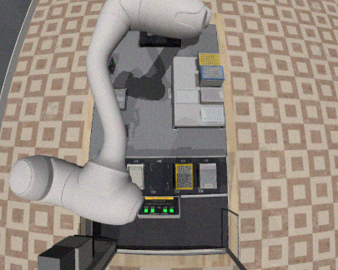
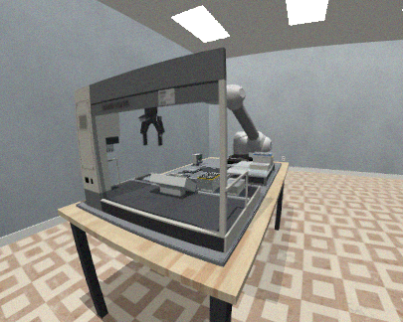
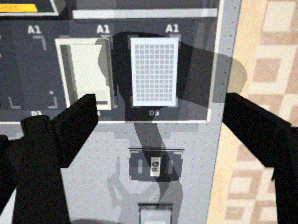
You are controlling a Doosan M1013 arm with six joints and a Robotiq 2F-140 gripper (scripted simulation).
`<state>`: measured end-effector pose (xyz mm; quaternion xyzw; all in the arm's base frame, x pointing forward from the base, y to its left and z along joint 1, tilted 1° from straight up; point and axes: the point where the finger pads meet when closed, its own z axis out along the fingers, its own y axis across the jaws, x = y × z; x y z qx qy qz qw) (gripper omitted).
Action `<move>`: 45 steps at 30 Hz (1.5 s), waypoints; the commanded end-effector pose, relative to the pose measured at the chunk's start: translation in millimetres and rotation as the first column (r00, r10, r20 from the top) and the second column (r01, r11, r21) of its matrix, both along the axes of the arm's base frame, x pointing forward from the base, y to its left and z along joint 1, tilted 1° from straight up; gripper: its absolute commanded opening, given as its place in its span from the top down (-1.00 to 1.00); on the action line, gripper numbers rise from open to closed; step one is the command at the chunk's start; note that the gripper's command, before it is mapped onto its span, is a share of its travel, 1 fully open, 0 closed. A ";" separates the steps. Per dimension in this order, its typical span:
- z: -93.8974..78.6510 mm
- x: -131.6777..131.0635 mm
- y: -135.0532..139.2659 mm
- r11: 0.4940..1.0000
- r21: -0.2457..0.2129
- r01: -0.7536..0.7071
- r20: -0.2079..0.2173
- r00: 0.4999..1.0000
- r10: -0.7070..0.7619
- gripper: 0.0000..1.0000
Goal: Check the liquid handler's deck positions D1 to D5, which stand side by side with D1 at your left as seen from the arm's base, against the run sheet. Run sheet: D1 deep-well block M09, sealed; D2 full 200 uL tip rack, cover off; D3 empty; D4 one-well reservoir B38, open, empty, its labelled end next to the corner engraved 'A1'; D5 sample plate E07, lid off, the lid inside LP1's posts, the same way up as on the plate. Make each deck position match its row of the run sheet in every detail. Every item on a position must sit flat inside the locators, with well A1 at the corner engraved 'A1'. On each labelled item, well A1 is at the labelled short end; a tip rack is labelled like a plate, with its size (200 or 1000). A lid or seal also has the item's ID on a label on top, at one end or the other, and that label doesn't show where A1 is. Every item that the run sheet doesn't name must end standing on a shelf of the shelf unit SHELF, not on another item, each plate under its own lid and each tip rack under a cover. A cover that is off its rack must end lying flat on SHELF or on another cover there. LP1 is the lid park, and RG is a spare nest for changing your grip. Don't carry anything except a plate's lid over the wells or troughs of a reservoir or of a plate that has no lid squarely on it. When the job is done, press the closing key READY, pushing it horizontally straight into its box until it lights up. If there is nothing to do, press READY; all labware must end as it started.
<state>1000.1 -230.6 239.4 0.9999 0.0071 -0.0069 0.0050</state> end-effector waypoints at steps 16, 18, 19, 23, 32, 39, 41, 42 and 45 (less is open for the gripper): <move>31.0 0.4 1.5 1.000 -0.001 -0.003 -0.001 1.000 0.003 -0.59; 34.3 0.4 1.6 1.000 -0.001 -0.003 -0.001 1.000 0.003 -0.59; 35.6 0.4 1.6 1.000 -0.001 -0.003 -0.001 1.000 0.003 -0.59; 36.2 0.4 1.1 1.000 -0.001 -0.001 0.002 1.000 0.001 -0.59; 33.9 0.5 1.5 1.000 -0.001 -0.003 -0.001 1.000 0.003 -0.59; 33.9 0.5 1.5 1.000 -0.001 -0.003 -0.001 1.000 0.003 -0.59; 33.9 0.5 1.5 1.000 -0.001 -0.003 -0.001 1.000 0.003 -0.59; 33.9 0.5 1.5 1.000 -0.001 -0.003 -0.001 1.000 0.003 -0.59; 33.9 0.5 1.5 1.000 -0.001 -0.003 -0.001 1.000 0.003 -0.59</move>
